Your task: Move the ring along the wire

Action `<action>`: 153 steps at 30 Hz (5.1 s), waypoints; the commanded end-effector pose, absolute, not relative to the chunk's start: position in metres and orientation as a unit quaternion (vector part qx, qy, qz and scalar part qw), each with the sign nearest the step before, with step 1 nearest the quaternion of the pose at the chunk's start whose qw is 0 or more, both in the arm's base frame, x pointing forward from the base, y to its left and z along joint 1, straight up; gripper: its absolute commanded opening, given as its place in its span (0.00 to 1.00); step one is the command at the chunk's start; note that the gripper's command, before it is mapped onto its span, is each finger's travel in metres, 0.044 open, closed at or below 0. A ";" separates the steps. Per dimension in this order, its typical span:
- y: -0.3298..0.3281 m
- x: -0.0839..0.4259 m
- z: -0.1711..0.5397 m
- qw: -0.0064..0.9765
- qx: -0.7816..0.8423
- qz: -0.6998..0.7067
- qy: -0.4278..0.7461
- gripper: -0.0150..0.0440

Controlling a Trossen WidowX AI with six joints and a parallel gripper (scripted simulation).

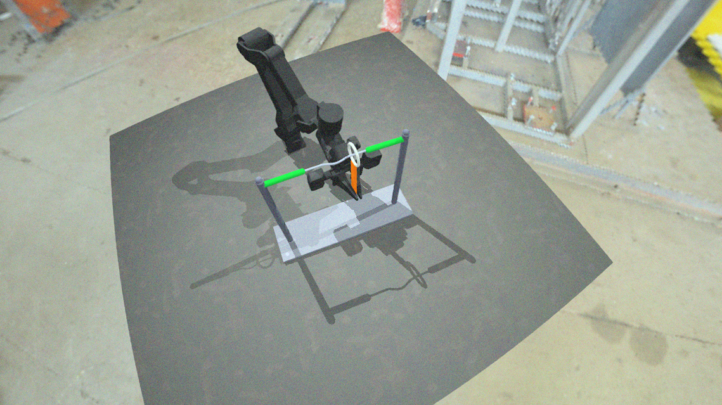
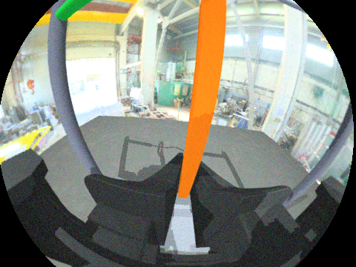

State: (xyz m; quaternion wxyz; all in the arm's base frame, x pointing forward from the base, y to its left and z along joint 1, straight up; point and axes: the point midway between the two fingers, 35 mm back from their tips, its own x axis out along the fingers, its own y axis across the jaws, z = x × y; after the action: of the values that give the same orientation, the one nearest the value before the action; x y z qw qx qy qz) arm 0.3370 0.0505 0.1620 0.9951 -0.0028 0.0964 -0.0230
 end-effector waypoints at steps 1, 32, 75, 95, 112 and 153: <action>0.056 0.340 0.165 0.995 0.004 -0.035 0.093 0.00; 0.088 0.344 0.165 0.994 0.012 -0.049 0.095 0.00; 0.099 0.345 0.150 0.994 0.012 -0.048 0.096 0.00; 0.100 0.344 0.151 0.994 0.012 -0.046 0.096 0.53; 0.104 0.298 0.159 0.994 0.013 -0.048 0.098 0.53; 0.109 0.248 0.170 0.994 0.012 -0.045 0.098 0.97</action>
State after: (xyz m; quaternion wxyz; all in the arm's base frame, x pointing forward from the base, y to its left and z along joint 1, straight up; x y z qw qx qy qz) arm 0.2570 0.1124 0.1715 0.9944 0.0153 0.0965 -0.0413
